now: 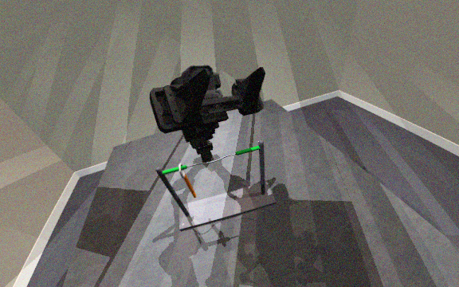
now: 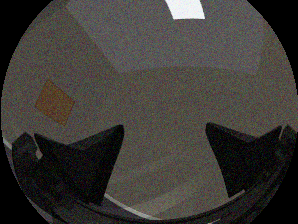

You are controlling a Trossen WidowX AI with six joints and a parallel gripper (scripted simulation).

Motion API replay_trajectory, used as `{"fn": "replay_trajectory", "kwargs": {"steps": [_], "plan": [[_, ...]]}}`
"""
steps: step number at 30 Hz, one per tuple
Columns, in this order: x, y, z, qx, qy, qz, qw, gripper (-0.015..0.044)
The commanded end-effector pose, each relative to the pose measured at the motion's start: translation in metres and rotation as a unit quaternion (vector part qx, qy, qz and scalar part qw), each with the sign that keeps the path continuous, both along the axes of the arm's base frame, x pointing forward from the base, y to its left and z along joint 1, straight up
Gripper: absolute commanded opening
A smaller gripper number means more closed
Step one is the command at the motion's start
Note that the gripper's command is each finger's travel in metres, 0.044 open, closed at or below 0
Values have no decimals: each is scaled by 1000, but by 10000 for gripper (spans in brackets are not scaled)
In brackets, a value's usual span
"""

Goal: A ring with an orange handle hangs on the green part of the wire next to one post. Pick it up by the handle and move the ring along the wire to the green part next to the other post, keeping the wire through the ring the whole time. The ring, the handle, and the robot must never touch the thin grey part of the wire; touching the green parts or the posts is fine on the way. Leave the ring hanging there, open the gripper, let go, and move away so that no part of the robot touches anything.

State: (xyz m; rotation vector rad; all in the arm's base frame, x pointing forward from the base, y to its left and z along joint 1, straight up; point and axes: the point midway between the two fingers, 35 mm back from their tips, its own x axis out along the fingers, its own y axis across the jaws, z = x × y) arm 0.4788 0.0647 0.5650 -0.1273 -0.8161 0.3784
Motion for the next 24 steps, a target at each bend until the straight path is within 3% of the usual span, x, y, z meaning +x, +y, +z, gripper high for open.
{"fn": "replay_trajectory", "kwargs": {"steps": [1, 9, 24], "plan": [[0, -1, 0, -1, 1, -1, 1000, 374], [-1, -69, -27, -35, 41, -76, 996, 164], [-56, -227, -106, -91, 156, -256, 950, 160]]}}
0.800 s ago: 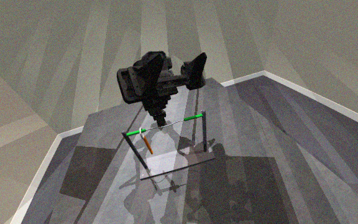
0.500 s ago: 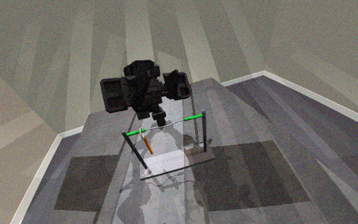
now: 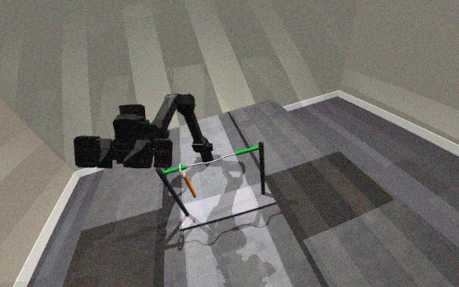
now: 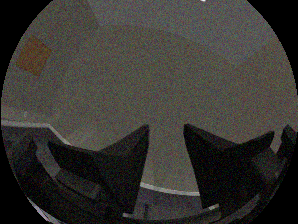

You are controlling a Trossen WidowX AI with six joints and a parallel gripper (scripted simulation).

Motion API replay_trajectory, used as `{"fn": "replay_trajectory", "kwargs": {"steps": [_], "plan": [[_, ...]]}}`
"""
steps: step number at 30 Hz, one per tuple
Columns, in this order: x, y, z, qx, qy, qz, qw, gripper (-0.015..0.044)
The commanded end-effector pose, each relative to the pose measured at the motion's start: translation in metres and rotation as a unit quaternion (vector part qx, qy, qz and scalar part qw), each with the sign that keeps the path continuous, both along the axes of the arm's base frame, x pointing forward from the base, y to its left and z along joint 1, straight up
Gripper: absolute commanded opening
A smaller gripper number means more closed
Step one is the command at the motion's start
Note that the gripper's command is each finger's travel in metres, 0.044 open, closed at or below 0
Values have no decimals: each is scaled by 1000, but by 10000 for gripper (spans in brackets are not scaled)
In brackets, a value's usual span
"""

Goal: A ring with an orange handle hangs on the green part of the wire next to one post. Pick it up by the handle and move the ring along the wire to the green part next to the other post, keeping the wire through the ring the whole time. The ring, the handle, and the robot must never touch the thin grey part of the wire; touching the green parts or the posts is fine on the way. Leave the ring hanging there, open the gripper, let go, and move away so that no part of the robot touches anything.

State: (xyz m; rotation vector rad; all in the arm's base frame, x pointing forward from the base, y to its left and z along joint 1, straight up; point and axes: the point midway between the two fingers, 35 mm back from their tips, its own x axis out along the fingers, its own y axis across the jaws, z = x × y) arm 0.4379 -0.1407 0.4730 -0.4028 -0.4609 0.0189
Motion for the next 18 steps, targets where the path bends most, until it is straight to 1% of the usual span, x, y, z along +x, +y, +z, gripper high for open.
{"fn": "replay_trajectory", "kwargs": {"steps": [1, 11, 14, 18], "plan": [[-22, -30, -20, -9, 28, -38, 999, 160], [-94, -96, -76, 0, 100, -137, 986, 160], [-110, -102, -95, 7, 121, -146, 982, 160], [-125, -98, -133, 20, 157, -128, 979, 160]]}}
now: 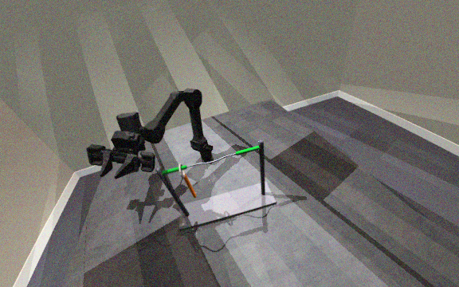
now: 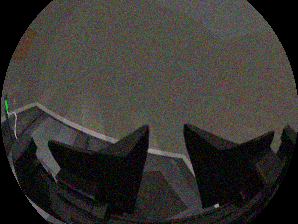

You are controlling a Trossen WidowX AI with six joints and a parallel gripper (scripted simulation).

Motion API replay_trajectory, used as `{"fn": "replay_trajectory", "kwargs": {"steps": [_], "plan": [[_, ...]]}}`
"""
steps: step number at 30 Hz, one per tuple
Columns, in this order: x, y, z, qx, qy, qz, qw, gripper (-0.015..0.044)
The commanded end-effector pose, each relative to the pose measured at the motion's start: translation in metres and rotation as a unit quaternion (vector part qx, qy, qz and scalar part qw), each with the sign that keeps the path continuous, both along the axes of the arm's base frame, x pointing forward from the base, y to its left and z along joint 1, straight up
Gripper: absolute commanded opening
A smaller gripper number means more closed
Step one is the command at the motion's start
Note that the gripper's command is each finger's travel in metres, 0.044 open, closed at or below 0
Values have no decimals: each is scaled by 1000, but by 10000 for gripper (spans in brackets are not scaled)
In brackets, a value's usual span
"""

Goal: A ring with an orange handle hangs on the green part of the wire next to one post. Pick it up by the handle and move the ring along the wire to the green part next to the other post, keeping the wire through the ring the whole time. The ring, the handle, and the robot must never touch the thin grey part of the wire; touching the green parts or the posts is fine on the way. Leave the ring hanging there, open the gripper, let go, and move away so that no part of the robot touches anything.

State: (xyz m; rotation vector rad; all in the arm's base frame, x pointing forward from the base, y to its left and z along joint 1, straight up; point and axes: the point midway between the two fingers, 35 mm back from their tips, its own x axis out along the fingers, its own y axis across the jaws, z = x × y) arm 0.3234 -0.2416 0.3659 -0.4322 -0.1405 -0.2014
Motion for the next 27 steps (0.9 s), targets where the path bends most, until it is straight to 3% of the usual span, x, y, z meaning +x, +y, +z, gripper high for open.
{"fn": "replay_trajectory", "kwargs": {"steps": [1, 15, 27], "plan": [[-14, 5, -36, 20, 32, 15, 999, 160], [-65, 59, -164, 127, 107, 114, 979, 160], [-115, 139, -244, 235, 126, 205, 942, 160]]}}
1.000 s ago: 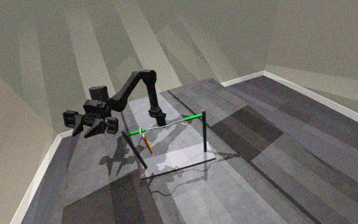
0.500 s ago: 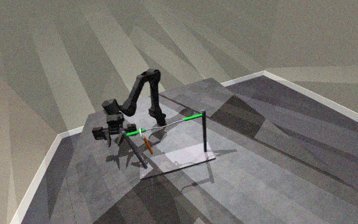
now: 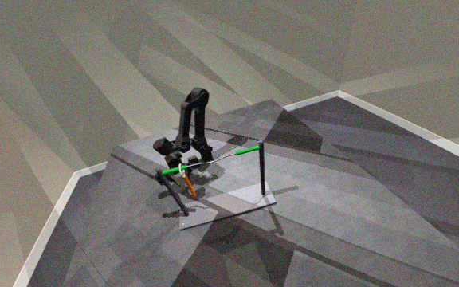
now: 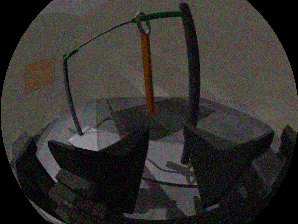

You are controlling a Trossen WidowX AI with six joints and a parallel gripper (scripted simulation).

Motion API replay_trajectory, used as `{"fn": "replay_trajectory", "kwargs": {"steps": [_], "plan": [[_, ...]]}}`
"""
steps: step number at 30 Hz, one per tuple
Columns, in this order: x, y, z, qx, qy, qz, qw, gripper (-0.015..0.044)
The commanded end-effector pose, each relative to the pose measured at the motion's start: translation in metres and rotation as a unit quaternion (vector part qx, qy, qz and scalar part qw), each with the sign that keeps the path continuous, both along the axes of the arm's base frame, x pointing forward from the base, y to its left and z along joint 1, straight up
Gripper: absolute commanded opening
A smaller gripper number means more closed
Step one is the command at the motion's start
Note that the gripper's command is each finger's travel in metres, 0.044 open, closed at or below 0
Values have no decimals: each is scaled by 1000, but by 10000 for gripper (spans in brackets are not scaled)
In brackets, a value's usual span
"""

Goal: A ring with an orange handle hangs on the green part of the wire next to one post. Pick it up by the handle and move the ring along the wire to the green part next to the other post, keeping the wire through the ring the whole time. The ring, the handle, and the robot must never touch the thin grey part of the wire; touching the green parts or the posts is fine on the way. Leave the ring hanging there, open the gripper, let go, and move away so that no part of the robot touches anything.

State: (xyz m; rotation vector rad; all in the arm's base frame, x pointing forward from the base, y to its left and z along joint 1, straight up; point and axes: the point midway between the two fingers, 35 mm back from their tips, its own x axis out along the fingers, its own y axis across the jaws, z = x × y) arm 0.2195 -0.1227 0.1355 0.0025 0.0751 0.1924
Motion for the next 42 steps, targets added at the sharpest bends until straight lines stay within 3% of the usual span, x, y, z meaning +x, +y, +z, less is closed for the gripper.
{"fn": "replay_trajectory", "kwargs": {"steps": [1, 13, 42], "plan": [[-16, 27, -19, 38, 2, 25, 999, 160], [-12, 33, -23, 43, 18, 5, 999, 160], [25, 46, 24, -10, 43, -141, 989, 160]]}}
